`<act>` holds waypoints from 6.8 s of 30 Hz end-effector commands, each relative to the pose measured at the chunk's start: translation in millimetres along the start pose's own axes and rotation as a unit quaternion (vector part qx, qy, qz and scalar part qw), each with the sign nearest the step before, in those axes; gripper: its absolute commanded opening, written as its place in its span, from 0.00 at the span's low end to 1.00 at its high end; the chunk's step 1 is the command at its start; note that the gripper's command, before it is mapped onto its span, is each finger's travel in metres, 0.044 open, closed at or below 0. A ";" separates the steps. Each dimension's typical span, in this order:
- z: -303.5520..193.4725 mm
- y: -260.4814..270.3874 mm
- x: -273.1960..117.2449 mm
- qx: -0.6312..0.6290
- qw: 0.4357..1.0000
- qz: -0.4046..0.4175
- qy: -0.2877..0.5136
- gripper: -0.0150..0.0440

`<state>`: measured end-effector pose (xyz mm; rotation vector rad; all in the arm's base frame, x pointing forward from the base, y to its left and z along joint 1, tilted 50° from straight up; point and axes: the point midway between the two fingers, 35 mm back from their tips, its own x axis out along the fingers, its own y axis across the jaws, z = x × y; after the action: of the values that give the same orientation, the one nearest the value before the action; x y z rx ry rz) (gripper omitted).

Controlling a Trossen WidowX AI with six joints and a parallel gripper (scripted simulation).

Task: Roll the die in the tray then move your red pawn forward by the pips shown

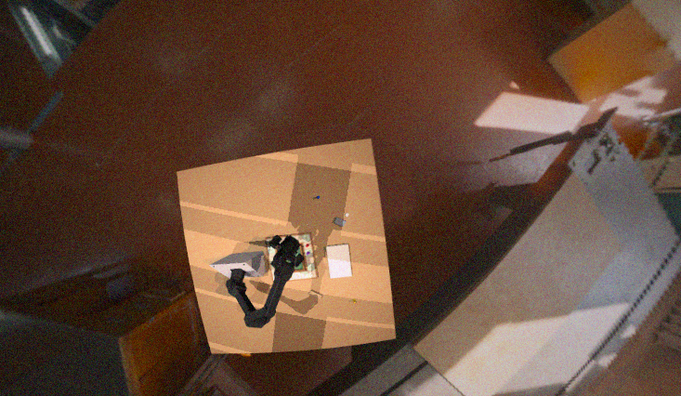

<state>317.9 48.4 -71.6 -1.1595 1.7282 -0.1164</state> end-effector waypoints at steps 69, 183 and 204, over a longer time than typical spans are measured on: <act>-109.1 -62.3 -1.5 -0.375 0.837 0.163 -0.363 0.25; 37.4 -71.6 71.0 0.288 0.958 -0.014 0.003 0.59; 35.9 -72.1 95.5 0.287 0.958 -0.015 0.004 0.42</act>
<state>391.0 -42.9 -111.5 -0.7407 1.5271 -0.6020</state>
